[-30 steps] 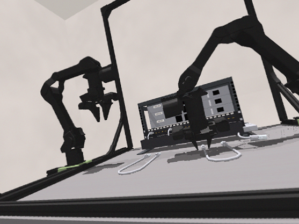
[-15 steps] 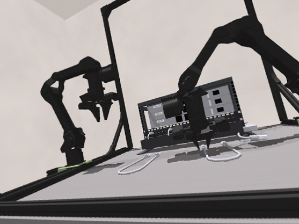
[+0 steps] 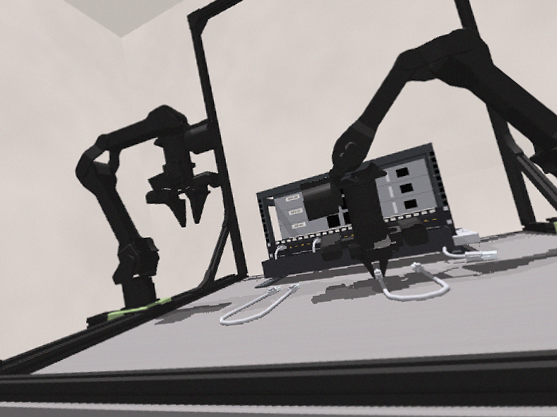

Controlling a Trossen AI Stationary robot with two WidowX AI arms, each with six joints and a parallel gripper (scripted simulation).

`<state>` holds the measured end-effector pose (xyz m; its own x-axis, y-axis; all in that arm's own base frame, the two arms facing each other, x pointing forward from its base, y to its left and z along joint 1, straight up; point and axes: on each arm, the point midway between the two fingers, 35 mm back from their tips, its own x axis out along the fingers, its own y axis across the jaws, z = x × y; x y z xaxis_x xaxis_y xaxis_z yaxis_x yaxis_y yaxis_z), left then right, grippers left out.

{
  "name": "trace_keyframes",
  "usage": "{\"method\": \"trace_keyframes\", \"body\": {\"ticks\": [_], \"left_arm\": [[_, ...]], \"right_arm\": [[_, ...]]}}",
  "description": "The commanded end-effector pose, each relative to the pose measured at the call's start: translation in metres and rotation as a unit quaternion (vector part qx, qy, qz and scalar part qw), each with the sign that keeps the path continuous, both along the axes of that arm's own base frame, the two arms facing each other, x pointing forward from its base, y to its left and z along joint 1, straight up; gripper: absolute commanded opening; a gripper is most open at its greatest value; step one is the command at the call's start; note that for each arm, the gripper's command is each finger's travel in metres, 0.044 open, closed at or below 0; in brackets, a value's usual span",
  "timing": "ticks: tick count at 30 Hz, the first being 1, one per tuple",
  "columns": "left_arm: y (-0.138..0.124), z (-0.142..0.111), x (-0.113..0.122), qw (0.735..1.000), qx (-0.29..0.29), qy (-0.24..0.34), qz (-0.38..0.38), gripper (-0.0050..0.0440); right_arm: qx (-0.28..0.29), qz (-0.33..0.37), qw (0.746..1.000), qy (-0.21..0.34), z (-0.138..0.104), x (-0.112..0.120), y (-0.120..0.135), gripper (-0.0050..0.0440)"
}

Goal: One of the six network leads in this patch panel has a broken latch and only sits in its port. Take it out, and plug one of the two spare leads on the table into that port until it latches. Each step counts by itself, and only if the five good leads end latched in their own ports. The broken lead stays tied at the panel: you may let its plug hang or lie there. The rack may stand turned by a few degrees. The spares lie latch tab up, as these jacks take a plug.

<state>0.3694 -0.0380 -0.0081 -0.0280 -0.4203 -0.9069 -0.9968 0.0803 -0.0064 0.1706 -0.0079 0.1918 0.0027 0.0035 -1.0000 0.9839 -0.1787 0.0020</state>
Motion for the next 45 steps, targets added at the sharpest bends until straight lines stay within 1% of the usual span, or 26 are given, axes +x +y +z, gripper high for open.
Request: {"method": "trace_keyframes", "body": {"ticks": [1, 17, 18, 45], "left_arm": [[0.0000, 0.0000, 0.0000, 1.000, 0.000, 0.000, 0.000, 0.0000], [0.0000, 0.0000, 0.0000, 1.000, 0.000, 0.000, 0.000, 0.0000], [0.0000, 0.0000, 0.0000, 1.000, 0.000, 0.000, 0.000, 0.0054], [0.0000, 0.0000, 0.0000, 1.000, 0.000, 0.000, 0.000, 0.0054]], "right_arm": [[0.000, 0.000, 1.000, 0.000, 0.0000, 0.0000, 0.0000, 0.0176], [0.000, 0.000, 1.000, 0.000, 0.0000, 0.0000, 0.0000, 0.0176], [0.000, 0.000, 1.000, 0.000, 0.0000, 0.0000, 0.0000, 0.0176], [0.000, 0.000, 1.000, 0.000, 0.0000, 0.0000, 0.0000, 0.0176]]}}
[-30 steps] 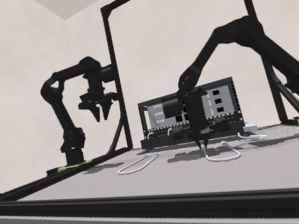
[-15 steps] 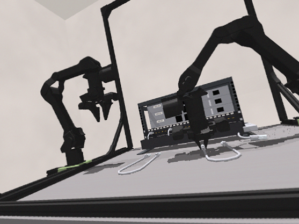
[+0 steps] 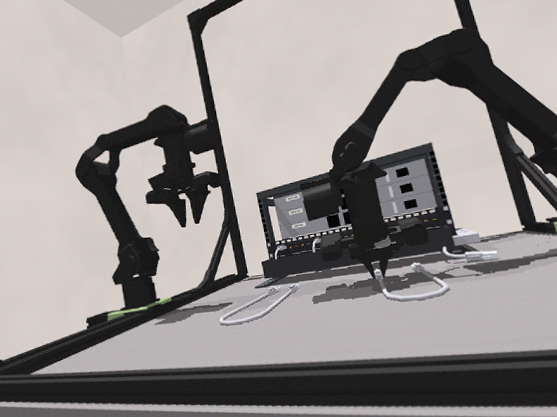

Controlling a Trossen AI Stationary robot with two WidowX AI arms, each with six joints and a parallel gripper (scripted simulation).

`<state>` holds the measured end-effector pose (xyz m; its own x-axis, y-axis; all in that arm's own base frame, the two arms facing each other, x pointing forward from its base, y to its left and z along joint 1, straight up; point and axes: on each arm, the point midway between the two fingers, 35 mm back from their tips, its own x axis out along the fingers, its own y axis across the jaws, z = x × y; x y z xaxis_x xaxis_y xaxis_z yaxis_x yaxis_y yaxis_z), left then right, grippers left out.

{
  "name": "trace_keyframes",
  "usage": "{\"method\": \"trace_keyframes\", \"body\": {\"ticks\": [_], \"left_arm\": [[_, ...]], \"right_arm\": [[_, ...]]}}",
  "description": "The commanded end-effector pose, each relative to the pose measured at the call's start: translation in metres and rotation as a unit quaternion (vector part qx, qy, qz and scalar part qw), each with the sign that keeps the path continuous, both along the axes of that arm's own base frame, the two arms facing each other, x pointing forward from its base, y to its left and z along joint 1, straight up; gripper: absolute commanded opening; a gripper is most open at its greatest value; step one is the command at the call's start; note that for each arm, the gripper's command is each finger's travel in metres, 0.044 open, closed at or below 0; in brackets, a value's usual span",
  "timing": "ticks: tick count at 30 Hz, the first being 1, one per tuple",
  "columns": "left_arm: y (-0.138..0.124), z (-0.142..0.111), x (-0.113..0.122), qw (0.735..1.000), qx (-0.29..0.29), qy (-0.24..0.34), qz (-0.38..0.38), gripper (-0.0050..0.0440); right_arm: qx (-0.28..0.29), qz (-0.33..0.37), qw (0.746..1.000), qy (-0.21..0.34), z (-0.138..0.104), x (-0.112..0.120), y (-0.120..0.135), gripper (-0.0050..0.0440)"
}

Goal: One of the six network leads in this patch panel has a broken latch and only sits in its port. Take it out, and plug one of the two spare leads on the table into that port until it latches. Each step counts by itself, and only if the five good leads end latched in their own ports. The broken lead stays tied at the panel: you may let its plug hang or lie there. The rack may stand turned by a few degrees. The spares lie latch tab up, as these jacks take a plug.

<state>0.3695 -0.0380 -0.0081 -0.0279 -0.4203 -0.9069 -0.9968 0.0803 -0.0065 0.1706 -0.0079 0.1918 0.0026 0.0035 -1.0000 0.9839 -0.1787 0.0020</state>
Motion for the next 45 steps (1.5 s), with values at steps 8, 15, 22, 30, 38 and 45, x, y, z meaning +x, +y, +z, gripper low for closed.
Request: {"method": "trace_keyframes", "body": {"ticks": [8, 15, 22, 30, 38, 45], "left_arm": [[0.000, 0.060, 0.000, 1.000, 0.000, 0.000, 0.000, 0.0054], [0.000, 0.060, 0.000, 1.000, 0.000, 0.000, 0.000, 0.0054], [0.000, 0.060, 0.000, 1.000, 0.000, 0.000, 0.000, 0.0054], [0.000, 0.090, 0.000, 1.000, 0.001, -0.002, 0.000, 0.0054], [0.000, 0.090, 0.000, 1.000, 0.001, -0.002, 0.000, 0.0054], [-0.028, 0.087, -0.053, 1.000, 0.000, 0.000, -0.024, 0.0054]], "right_arm": [[0.000, 0.000, 1.000, 0.000, 0.000, 0.000, 0.000, 0.0176], [0.000, 0.000, 1.000, 0.000, 0.000, 0.000, 0.000, 0.0176], [0.000, 0.000, 1.000, 0.000, 0.000, 0.000, 0.000, 0.0176], [0.000, 0.000, 1.000, 0.000, 0.000, 0.000, 0.000, 0.0176], [0.000, 0.000, 1.000, 0.000, 0.000, 0.000, 0.000, 0.0176], [0.000, 0.000, 1.000, 0.000, 0.000, 0.000, 0.000, 0.0176]]}}
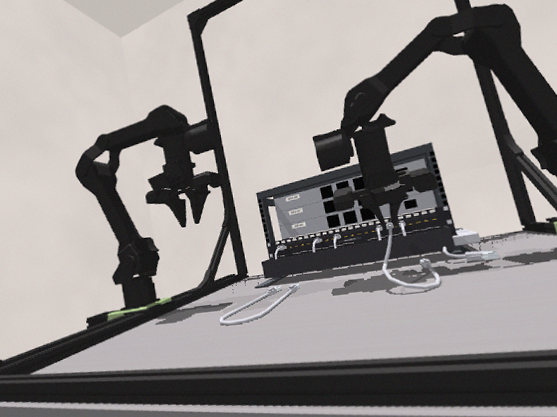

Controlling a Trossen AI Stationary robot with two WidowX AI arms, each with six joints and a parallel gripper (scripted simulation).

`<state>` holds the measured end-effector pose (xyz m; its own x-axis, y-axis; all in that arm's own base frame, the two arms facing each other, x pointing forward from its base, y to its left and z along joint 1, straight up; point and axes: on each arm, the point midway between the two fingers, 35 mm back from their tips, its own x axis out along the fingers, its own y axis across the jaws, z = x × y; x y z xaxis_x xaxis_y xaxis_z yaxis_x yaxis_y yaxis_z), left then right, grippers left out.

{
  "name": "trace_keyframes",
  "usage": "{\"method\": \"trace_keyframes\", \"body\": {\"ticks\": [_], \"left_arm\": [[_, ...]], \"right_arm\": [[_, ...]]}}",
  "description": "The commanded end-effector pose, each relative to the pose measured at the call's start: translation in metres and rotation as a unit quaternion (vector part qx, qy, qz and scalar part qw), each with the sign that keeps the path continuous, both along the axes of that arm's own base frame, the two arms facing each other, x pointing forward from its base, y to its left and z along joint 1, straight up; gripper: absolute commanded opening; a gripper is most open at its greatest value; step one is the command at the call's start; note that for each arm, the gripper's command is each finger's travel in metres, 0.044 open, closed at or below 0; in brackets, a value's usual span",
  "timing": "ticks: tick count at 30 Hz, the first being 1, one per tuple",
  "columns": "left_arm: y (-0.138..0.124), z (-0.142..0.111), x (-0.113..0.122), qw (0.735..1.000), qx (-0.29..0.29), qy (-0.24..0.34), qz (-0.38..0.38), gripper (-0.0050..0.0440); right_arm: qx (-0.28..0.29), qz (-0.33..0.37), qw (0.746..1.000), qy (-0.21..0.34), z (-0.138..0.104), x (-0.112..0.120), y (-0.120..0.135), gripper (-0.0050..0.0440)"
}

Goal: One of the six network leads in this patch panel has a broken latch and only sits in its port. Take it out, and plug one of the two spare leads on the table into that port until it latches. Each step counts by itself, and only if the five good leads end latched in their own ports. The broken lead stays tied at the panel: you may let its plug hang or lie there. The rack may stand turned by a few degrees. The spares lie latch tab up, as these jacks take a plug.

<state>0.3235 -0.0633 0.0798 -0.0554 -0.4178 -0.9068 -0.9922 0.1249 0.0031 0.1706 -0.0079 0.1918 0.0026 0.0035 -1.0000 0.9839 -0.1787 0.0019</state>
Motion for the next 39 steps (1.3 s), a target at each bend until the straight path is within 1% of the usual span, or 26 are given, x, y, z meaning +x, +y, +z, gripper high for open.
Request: {"method": "trace_keyframes", "body": {"ticks": [1, 12, 13, 29, 30, 39], "left_arm": [[-0.003, -0.001, -0.007, 1.000, 0.000, -0.005, -0.002, 0.0054], [-0.003, -0.001, -0.007, 1.000, 0.000, -0.005, -0.002, 0.0054], [-0.032, -0.003, -0.059, 1.000, -0.001, -0.004, -0.026, 0.0054], [-0.032, -0.003, -0.059, 1.000, -0.001, -0.004, -0.026, 0.0054], [-0.060, -0.005, -0.111, 0.999, -0.001, -0.002, -0.049, 0.0054], [-0.060, -0.005, -0.111, 0.999, -0.001, -0.002, -0.049, 0.0054]], "right_arm": [[0.000, 0.000, 1.000, 0.000, 0.000, 0.000, 0.000, 0.0176], [0.000, 0.000, 1.000, 0.000, 0.000, 0.000, 0.000, 0.0176], [0.000, 0.000, 1.000, 0.000, 0.000, 0.000, 0.000, 0.0176], [0.000, 0.000, 1.000, 0.000, 0.000, 0.000, 0.000, 0.0176], [0.000, 0.000, 1.000, 0.000, 0.000, 0.000, 0.000, 0.0176], [0.000, 0.000, 1.000, 0.000, 0.000, 0.000, 0.000, 0.0176]]}}
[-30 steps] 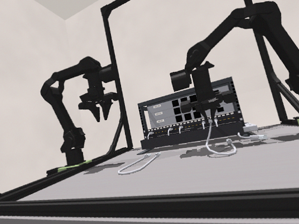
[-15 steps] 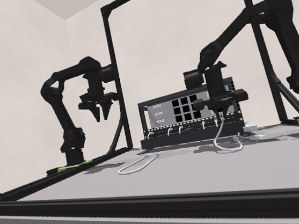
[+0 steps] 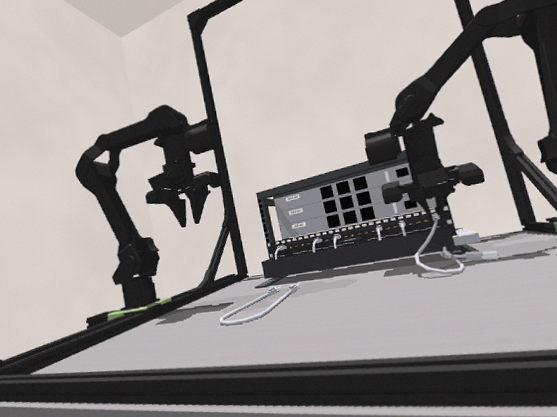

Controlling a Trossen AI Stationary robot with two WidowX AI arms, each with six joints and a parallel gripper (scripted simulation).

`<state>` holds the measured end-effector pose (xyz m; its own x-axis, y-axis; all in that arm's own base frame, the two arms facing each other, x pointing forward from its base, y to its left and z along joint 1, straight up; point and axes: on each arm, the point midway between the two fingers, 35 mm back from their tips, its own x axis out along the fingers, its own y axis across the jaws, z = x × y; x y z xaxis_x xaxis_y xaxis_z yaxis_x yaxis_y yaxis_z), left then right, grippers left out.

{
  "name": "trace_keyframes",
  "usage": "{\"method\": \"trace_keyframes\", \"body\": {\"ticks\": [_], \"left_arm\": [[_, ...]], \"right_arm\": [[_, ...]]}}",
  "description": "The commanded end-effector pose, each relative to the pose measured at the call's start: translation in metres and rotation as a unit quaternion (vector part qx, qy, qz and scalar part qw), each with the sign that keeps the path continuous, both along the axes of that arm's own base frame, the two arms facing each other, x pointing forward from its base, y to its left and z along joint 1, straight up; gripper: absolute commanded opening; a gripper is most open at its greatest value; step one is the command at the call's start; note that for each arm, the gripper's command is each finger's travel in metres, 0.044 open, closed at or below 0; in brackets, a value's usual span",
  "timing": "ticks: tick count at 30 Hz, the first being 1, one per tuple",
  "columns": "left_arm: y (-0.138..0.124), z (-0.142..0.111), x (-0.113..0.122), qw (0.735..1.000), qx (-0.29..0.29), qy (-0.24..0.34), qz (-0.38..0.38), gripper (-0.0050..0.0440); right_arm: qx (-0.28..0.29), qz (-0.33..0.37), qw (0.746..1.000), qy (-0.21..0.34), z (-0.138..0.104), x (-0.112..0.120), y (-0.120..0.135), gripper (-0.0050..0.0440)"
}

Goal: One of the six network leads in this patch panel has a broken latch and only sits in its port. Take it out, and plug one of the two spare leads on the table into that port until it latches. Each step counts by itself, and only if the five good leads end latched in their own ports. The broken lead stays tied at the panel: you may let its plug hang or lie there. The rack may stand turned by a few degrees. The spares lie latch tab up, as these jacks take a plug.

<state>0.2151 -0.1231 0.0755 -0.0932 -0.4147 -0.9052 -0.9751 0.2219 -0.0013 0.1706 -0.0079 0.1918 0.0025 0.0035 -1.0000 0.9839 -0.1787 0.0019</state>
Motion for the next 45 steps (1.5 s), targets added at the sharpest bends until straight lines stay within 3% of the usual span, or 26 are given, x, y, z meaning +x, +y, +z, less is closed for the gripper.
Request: {"method": "trace_keyframes", "body": {"ticks": [1, 8, 45], "left_arm": [[-0.0001, -0.0009, -0.0025, 1.000, 0.001, 0.000, 0.000, 0.0054], [-0.0041, -0.0012, -0.0101, 1.000, 0.001, 0.000, -0.003, 0.0054], [-0.0048, -0.0016, -0.0027, 1.000, 0.001, 0.000, -0.003, 0.0054]], "right_arm": [[0.000, 0.000, 1.000, 0.000, 0.0000, 0.0000, 0.0000, 0.0176], [0.000, 0.000, 1.000, 0.000, 0.0000, 0.0000, 0.0000, 0.0176], [0.000, 0.000, 1.000, 0.000, 0.0000, 0.0000, 0.0000, 0.0176]]}}
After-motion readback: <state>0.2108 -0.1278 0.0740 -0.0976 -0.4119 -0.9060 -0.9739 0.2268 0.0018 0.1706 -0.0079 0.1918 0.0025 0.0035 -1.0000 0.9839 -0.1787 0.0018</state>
